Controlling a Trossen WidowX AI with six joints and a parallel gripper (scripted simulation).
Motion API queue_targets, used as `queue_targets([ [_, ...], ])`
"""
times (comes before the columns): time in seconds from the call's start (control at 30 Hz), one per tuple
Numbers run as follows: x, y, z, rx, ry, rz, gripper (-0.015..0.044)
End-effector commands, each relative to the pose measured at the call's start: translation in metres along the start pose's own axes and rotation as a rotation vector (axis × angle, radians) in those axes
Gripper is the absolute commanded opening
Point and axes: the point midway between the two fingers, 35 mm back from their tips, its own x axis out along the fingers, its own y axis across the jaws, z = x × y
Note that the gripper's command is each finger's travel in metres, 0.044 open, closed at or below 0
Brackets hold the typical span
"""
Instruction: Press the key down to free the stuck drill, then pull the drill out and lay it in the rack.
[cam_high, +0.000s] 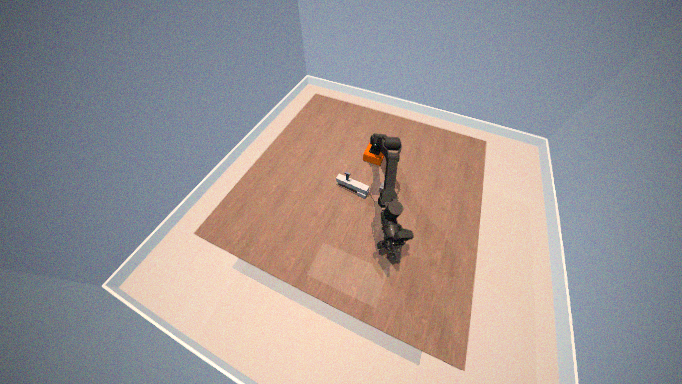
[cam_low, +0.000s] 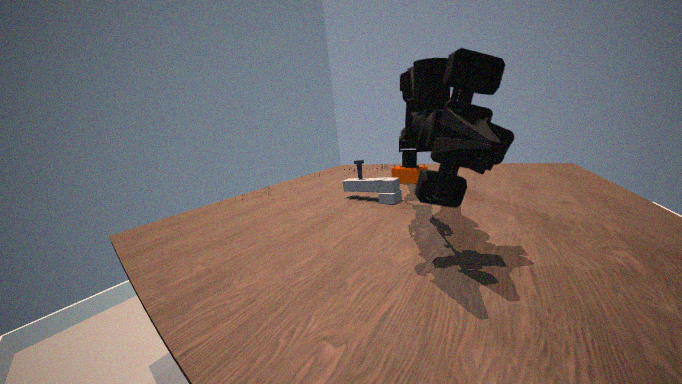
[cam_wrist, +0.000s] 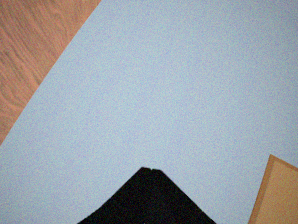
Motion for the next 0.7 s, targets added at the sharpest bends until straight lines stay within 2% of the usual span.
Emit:
queue_targets([
  [0.0, -0.03, 0.025, -0.047, 0.259, 0.08, 0.196, 0.0],
  [0.3, -0.138, 0.078, -0.12, 0.855, 0.384, 0.574, 0.0],
  [0.67, -0.299, 0.109, -0.139, 1.471, 0.904, 0.87, 0.0],
])
